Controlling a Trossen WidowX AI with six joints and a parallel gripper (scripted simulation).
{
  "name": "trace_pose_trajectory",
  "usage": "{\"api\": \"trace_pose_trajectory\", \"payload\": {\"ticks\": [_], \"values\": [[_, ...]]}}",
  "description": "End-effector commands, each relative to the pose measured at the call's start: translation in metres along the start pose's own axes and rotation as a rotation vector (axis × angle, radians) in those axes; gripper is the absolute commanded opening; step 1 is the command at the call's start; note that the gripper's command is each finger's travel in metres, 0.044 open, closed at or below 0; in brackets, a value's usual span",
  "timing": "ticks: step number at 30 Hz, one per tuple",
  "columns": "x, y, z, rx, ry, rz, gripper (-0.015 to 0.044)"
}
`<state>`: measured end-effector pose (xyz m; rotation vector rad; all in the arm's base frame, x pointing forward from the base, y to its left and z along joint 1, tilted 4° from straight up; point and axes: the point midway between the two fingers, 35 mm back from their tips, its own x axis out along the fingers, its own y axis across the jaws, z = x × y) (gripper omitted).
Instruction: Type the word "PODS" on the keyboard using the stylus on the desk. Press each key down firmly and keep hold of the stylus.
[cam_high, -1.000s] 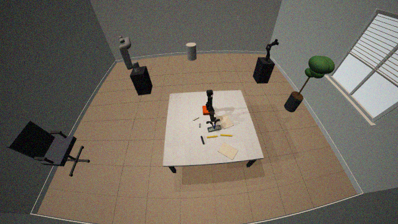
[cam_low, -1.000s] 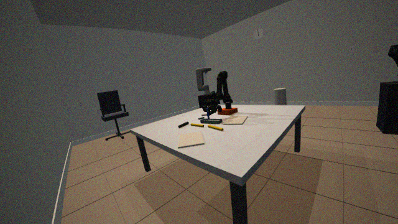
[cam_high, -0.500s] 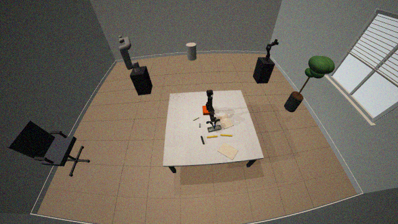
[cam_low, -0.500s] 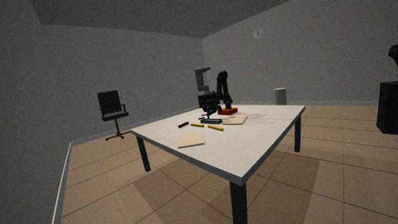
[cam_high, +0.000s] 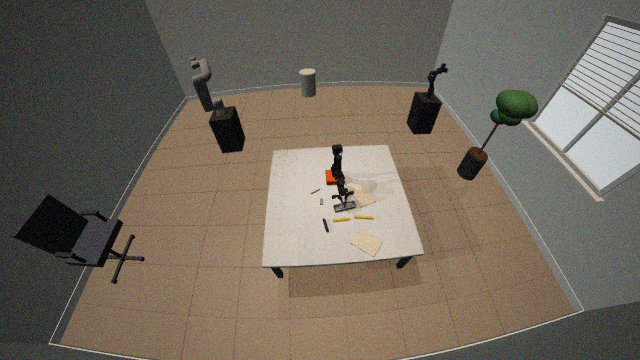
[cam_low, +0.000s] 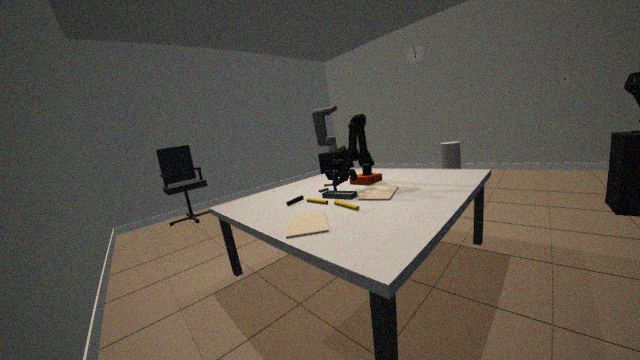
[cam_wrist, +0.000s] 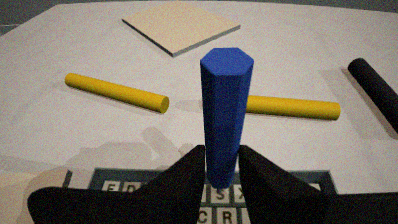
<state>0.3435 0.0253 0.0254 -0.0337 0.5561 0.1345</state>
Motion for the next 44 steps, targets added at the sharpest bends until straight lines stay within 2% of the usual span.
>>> {"api": "trace_pose_trajectory", "payload": {"ticks": [1,22,35,44], "values": [[-0.001,0.000,-0.003,-0.003,0.006,0.001,0.0081],[-0.002,0.000,-0.001,-0.003,0.006,0.001,0.0081],[-0.018,0.000,0.029,-0.003,0.005,0.001,0.0081],[-0.019,0.000,0.031,-0.003,0.005,0.001,0.0081]]}}
